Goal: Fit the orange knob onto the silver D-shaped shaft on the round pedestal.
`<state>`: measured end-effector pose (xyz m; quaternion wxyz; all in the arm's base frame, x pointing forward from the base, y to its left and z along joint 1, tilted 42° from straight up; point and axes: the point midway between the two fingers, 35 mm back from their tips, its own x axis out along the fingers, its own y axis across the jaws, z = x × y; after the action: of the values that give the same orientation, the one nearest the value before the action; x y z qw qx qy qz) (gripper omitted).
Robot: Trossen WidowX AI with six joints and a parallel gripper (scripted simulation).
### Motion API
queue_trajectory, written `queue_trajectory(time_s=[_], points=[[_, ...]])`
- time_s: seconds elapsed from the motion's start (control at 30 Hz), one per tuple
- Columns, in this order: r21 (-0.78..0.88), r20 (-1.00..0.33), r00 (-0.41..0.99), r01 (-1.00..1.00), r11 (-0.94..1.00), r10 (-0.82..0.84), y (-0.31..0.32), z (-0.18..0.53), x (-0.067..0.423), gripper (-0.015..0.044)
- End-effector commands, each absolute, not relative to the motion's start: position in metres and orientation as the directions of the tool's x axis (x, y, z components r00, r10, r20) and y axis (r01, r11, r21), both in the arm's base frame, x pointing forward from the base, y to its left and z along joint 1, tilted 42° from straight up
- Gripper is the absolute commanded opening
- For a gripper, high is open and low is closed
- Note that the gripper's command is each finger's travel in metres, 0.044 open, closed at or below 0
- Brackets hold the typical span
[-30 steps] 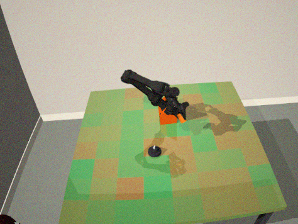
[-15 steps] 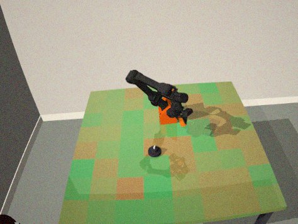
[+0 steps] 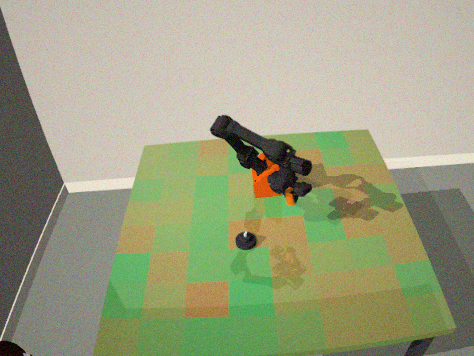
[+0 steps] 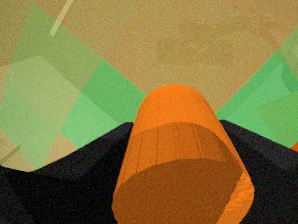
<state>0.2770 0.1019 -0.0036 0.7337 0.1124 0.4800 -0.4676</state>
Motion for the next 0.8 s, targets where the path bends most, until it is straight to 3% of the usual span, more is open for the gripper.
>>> queue_trajectory(time_s=[0.0,0.77], points=[[-0.323,-0.789,0.061,0.805,0.497,-0.611,0.1,-0.006,0.28,0.0],[-0.385,-0.755,-0.003,0.812,0.439,-0.656,0.028,-0.1,0.294,0.0]])
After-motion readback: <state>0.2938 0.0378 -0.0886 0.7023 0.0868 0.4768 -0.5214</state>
